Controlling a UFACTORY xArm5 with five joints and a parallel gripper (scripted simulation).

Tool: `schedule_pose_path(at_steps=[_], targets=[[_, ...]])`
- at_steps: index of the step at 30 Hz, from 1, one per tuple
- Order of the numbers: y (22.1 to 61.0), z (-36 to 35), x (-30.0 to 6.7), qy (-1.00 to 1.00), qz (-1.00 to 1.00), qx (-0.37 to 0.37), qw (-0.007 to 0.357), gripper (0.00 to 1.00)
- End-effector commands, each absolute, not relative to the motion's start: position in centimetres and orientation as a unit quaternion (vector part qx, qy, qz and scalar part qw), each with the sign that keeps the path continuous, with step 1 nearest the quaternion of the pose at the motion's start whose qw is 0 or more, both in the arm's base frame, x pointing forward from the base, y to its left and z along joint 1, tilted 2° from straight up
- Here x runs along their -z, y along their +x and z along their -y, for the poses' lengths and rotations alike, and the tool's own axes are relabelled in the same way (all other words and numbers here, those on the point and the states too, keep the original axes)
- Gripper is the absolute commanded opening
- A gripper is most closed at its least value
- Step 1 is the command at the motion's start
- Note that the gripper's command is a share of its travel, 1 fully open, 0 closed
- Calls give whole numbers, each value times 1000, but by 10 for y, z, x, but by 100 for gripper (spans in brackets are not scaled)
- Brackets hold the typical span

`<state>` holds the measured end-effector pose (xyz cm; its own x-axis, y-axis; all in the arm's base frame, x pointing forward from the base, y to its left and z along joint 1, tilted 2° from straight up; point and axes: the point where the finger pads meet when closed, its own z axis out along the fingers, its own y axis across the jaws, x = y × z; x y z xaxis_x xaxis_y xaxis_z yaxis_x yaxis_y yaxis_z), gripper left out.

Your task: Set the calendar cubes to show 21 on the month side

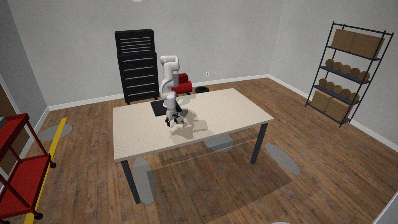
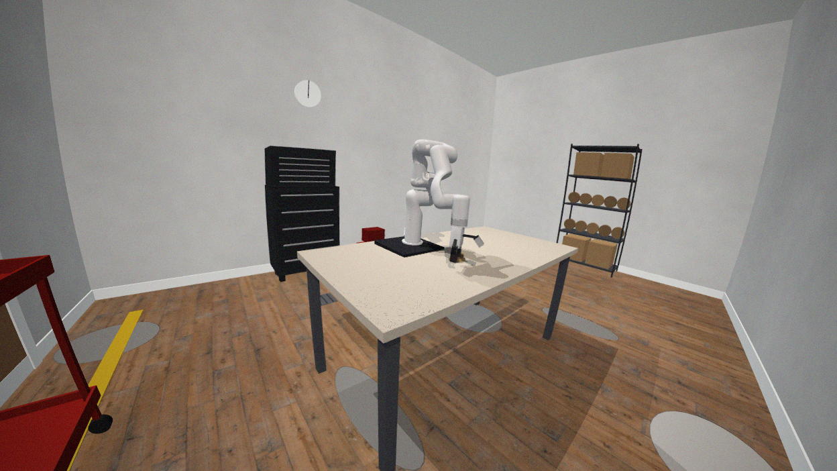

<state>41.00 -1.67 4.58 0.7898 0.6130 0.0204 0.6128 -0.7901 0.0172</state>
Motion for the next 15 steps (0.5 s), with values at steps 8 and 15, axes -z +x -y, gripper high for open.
schedule_pose_path(at_steps=[8, 15], targets=[[411, 16, -58, 946, -324, -14, 5, 100], [411, 16, -60, 946, -324, -14, 5, 100]])
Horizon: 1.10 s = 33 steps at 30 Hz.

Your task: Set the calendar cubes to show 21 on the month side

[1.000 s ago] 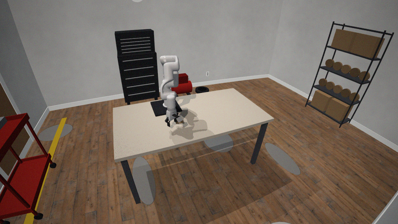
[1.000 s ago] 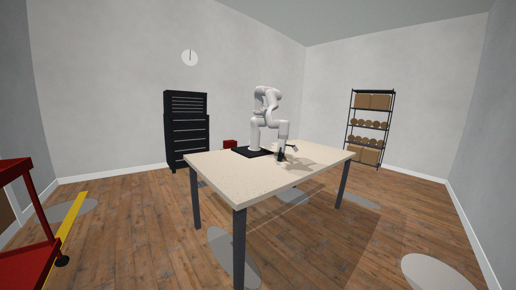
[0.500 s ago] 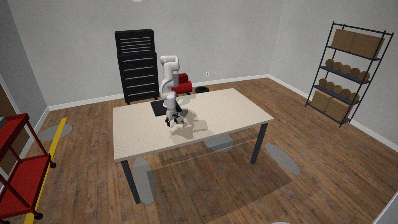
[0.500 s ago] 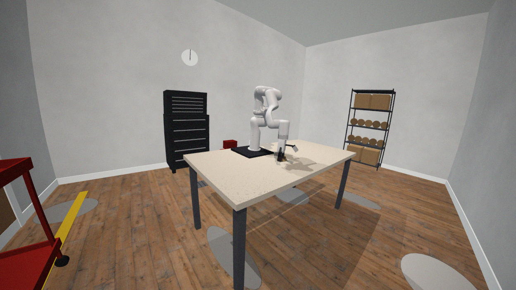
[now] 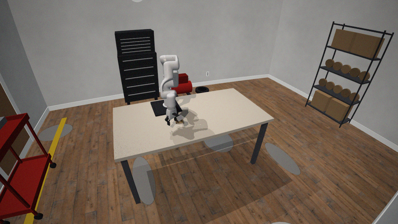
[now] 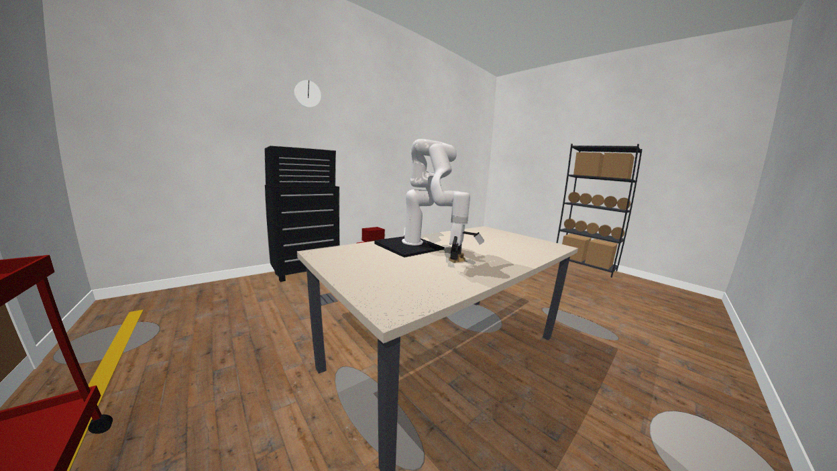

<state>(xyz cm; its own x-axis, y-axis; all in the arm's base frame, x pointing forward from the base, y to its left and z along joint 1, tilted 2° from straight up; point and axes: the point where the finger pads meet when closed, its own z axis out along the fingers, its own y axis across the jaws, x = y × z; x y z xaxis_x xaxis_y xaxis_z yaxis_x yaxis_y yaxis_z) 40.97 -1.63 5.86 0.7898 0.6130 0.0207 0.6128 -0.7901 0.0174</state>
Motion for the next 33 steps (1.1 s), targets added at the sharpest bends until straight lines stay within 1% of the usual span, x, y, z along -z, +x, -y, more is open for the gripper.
schedule_pose_path(at_steps=[1, 4, 10, 12, 15, 19, 26, 27, 33], targets=[[411, 16, -60, 946, -323, -14, 5, 100], [409, 17, -60, 953, -302, -14, 5, 100], [400, 17, -60, 980, -198, -15, 4, 100], [400, 17, -60, 980, -198, -15, 4, 100], [388, 19, -60, 980, -198, -15, 4, 100], [387, 19, -60, 982, -187, -15, 4, 100], [376, 20, -60, 998, -68, -15, 2, 100], [370, 20, -59, 998, -68, -15, 2, 100], [364, 21, -59, 998, -68, -15, 2, 100]])
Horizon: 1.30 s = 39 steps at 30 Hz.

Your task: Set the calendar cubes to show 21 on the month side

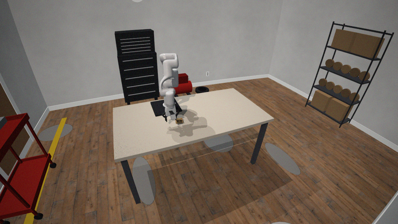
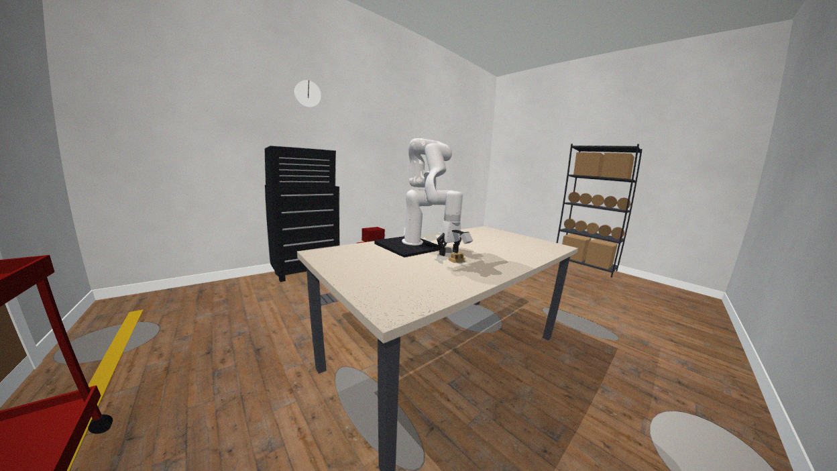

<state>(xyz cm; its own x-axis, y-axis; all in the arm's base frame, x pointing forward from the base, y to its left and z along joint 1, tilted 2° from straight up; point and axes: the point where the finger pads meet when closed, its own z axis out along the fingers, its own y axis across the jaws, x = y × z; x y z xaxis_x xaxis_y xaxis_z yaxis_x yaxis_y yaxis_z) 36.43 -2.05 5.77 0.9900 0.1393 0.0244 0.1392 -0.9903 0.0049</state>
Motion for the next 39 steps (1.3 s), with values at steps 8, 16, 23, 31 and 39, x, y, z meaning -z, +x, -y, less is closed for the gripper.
schedule_pose_path(at_steps=[8, 16, 23, 31, 39], targets=[[356, 22, -59, 999, 52, -15, 0, 100], [340, 23, -58, 998, 63, -15, 0, 100], [334, 24, -58, 987, 162, -15, -1, 100], [316, 25, -58, 981, 192, -15, -2, 100], [310, 26, -57, 957, 291, -15, -3, 100]])
